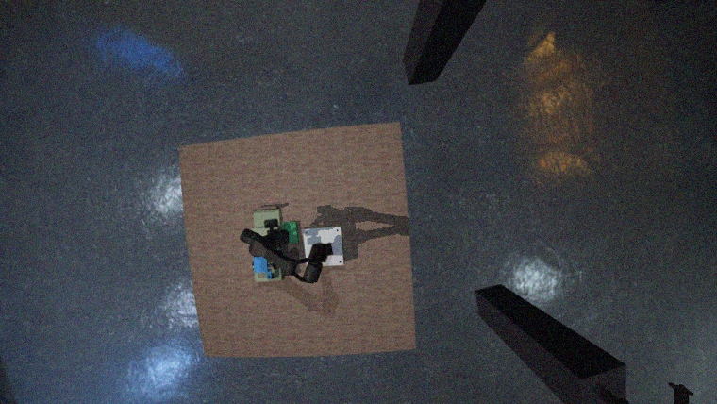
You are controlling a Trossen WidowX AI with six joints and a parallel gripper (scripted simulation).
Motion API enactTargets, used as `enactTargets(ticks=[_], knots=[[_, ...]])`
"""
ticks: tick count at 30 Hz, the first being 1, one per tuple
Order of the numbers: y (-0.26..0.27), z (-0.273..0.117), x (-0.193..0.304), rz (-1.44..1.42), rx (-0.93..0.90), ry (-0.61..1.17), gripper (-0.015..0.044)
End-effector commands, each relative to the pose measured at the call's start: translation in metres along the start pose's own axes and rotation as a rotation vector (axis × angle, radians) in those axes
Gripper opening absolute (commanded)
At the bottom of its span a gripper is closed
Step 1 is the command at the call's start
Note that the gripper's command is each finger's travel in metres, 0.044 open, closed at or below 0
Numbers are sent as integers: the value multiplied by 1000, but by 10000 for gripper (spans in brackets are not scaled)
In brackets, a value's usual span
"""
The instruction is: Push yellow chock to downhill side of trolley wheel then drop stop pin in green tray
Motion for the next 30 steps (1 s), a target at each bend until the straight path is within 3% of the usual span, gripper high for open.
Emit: enactTargets(ticks=[1,16,30], knots=[[0,-2,-1,16,-9,11,0],[2,19,-25,16,-13,7,0],[0,60,-25,16,-179,34,0]])
Point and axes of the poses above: the point midway between the two fingers, 35 mm back from their tips, its own z axis out along the fingers, its own y axis across the jaws, x = y × z, the point moved 10 cm from there along -z, back along the fingers, and after that the axes turned 8 degrees about z, right-handed, at the moved point
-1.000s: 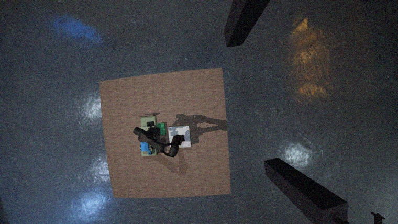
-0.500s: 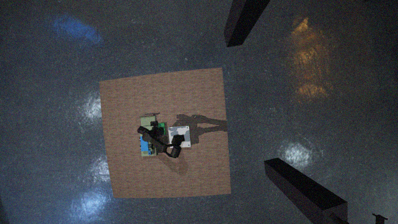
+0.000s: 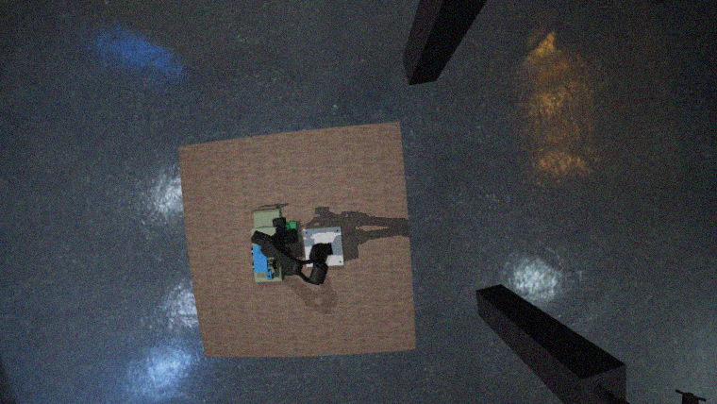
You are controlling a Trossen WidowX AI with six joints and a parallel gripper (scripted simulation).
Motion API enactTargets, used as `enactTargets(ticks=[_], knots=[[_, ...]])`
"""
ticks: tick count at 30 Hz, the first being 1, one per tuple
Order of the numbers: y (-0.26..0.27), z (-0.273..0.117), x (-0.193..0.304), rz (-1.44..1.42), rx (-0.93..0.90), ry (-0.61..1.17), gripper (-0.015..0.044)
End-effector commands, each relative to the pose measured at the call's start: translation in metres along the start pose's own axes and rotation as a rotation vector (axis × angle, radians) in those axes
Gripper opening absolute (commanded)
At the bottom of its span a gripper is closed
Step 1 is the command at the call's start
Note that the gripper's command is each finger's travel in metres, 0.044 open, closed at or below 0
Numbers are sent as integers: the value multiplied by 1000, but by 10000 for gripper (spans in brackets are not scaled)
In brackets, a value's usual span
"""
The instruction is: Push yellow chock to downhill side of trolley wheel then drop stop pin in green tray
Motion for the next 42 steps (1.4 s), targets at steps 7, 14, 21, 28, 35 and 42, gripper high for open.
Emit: enactTargets(ticks=[7,14,21,28,35,42], knots=[[10,31,2,1,-23,1,0],[11,36,2,1,-23,1,53],[7,36,1,1,-23,1,190],[2,37,0,1,-22,1,190],[-3,39,0,1,-22,1,190],[-9,40,-1,1,-21,1,190]])
Point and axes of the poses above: the point midway between the two fingers, 35 mm back from their tips, its own z axis out along the fingers, its own y axis across the jaws, x = y × z, the point moved 10 cm from there along -z, back along the fingers, and after that the axes turned 8 degrees about z, right-handed, at the moved point
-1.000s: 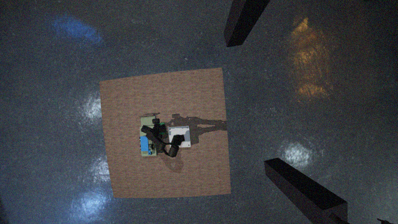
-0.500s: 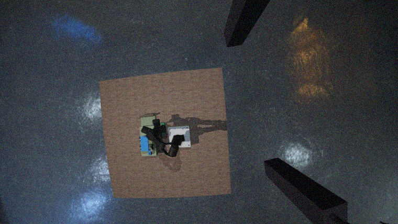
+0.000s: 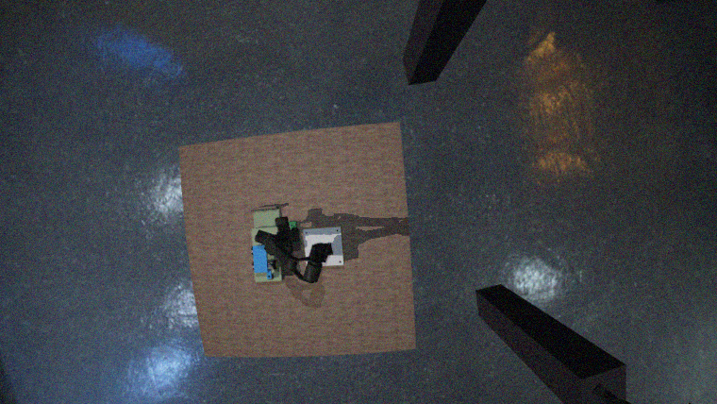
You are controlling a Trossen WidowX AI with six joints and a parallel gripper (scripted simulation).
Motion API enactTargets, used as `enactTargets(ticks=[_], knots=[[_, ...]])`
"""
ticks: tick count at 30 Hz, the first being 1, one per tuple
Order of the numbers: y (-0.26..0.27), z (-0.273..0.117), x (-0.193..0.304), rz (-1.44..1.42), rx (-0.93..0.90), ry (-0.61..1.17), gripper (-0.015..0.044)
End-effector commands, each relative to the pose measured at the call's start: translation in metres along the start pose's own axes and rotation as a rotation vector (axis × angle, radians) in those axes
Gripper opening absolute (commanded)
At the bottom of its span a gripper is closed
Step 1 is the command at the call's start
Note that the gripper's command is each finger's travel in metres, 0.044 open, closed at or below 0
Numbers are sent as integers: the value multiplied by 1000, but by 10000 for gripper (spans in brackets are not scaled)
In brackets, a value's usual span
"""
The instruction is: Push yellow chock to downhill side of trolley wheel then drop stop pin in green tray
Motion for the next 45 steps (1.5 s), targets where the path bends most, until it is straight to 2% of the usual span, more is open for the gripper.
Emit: enactTargets(ticks=[1,45], knots=[[-3,1,-1,4,-5,3,190],[-31,14,-4,4,-3,3,190]])
Point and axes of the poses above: the point midway between the two fingers, 35 mm back from their tips, its own z axis out along the fingers, its own y axis across the jaws, x = y × z, the point moved 10 cm from there along -z, back along the fingers, and after that the axes turned 8 degrees about z, right-handed, at the moved point
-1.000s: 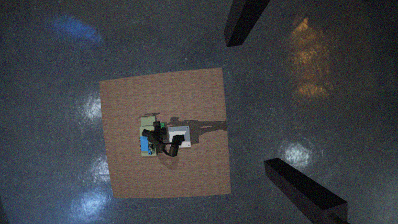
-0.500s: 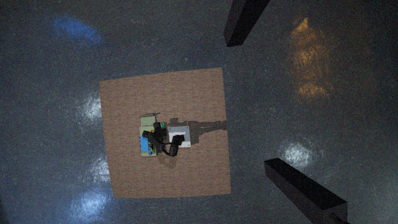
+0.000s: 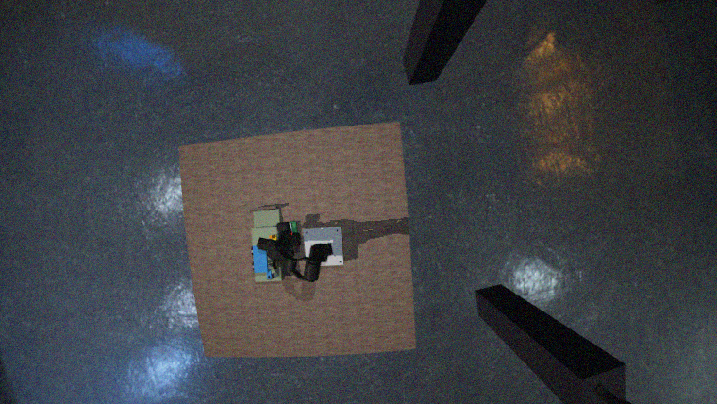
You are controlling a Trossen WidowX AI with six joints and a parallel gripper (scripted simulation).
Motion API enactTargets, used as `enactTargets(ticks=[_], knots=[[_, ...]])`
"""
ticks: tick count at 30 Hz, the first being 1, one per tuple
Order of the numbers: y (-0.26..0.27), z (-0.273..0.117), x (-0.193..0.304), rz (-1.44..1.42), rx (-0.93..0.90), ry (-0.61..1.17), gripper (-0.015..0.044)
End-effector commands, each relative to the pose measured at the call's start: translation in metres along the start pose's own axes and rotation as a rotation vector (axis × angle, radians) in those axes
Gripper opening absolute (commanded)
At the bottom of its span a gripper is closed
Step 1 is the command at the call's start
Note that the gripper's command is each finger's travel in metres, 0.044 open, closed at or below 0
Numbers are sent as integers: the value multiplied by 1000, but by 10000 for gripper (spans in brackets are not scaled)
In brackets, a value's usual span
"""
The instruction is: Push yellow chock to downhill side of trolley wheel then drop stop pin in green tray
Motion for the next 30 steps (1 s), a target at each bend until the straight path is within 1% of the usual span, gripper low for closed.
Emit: enactTargets(ticks=[1,6,7,12,19,23,30], knots=[[-2,3,-1,2,-3,-5,190],[0,0,0,0,0,0,321],[0,0,0,0,0,0,340],[0,0,0,0,0,0,340],[3,-24,-2,2,-3,-5,340],[4,-36,-1,2,-3,-5,440],[8,-57,-1,2,-3,-5,440]])
Point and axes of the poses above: the point midway between the two fingers, 35 mm back from their tips, its own z axis out along the fingers, its own y axis across the jaws, x = y × z, the point moved 10 cm from there along -z, back along the fingers, and after that the axes turned 8 degrees about z, right-handed, at the moved point
